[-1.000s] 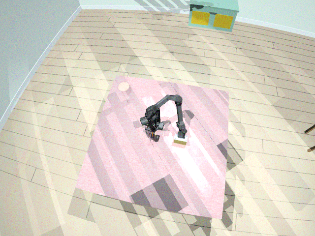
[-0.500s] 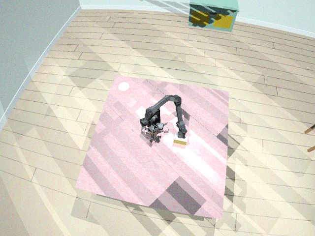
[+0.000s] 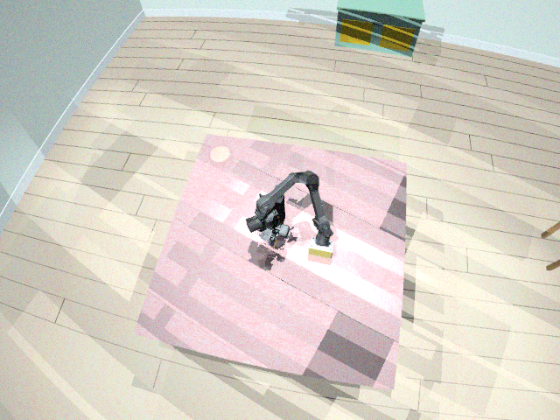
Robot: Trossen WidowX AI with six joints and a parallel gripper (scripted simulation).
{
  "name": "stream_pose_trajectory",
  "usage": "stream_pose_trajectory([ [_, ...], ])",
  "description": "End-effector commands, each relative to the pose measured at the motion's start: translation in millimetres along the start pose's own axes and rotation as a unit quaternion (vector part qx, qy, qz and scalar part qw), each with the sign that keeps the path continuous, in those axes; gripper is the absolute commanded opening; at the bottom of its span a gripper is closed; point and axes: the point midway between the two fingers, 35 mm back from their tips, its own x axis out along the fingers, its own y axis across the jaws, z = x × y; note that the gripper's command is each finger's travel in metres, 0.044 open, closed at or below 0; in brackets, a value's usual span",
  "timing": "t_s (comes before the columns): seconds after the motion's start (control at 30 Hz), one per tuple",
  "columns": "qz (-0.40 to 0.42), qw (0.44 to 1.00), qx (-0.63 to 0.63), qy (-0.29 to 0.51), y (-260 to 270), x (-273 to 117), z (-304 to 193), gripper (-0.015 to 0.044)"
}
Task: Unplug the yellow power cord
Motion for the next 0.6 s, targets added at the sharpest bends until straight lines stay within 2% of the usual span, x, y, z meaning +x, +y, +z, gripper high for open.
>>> stream_pose_trajectory([
  [0.0, -0.001, 1.0, 0.0, -0.002, 0, -3, 9, 0.0],
  [0.03, -0.001, 1.0, 0.0, -0.002, 0, -3, 11, 0.0],
  [0.47, -0.002, 1.0, -0.001, 0.0, 1, -1, 4, 0.0341],
  [0.57, -0.002, 1.0, -0.001, -0.001, 0, -4, 17, 0.042],
])
